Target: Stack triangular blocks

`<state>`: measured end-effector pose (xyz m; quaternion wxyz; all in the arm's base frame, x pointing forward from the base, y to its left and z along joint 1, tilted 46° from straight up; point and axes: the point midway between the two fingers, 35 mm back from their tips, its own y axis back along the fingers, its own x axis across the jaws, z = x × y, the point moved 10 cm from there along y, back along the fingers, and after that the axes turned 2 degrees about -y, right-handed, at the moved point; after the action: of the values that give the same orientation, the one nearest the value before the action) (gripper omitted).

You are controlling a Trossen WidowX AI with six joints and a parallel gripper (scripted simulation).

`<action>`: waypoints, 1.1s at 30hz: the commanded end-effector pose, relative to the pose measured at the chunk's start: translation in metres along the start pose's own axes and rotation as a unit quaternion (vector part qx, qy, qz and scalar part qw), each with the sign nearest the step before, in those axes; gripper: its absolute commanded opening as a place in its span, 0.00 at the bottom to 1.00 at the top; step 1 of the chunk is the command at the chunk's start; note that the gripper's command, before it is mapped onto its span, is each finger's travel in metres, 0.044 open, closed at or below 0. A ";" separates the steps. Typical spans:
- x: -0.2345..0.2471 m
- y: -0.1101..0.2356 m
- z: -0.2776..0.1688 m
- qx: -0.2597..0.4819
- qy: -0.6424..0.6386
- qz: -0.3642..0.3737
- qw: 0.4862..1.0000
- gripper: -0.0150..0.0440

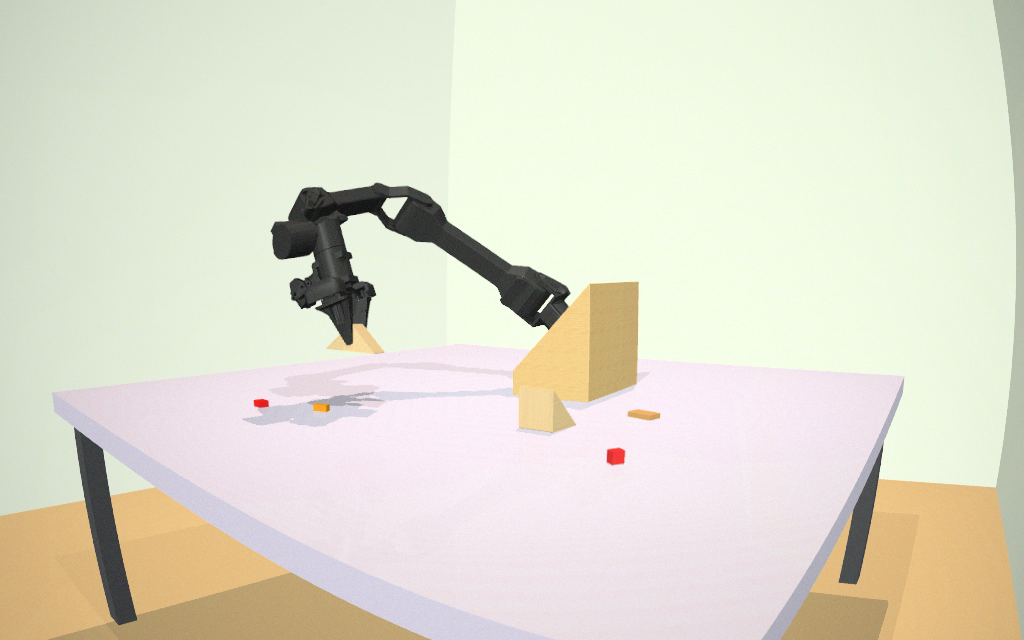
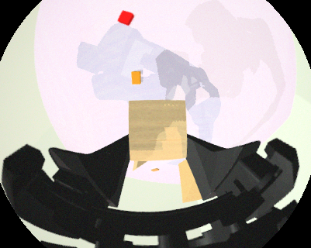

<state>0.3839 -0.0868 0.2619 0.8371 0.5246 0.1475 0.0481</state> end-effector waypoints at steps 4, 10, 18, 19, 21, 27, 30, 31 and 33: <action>-0.001 0.000 -0.009 -0.039 0.086 0.022 0.995 0.25; -0.004 -0.001 -0.016 -0.076 0.160 0.035 0.984 0.25; -0.008 -0.004 -0.027 -0.127 0.254 0.042 0.958 0.25; -0.009 -0.005 -0.028 -0.133 0.266 0.042 0.954 0.25; -0.010 -0.006 -0.031 -0.146 0.288 0.041 0.946 0.25; -0.016 -0.008 -0.039 -0.184 0.352 0.036 0.917 0.25; -0.019 -0.010 -0.043 -0.203 0.382 0.031 0.901 0.25; -0.020 -0.010 -0.045 -0.209 0.392 0.029 0.895 0.25; -0.022 -0.012 -0.048 -0.221 0.412 0.025 0.884 0.25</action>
<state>0.3525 -0.0598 0.2385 0.8025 0.2903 0.4274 0.2985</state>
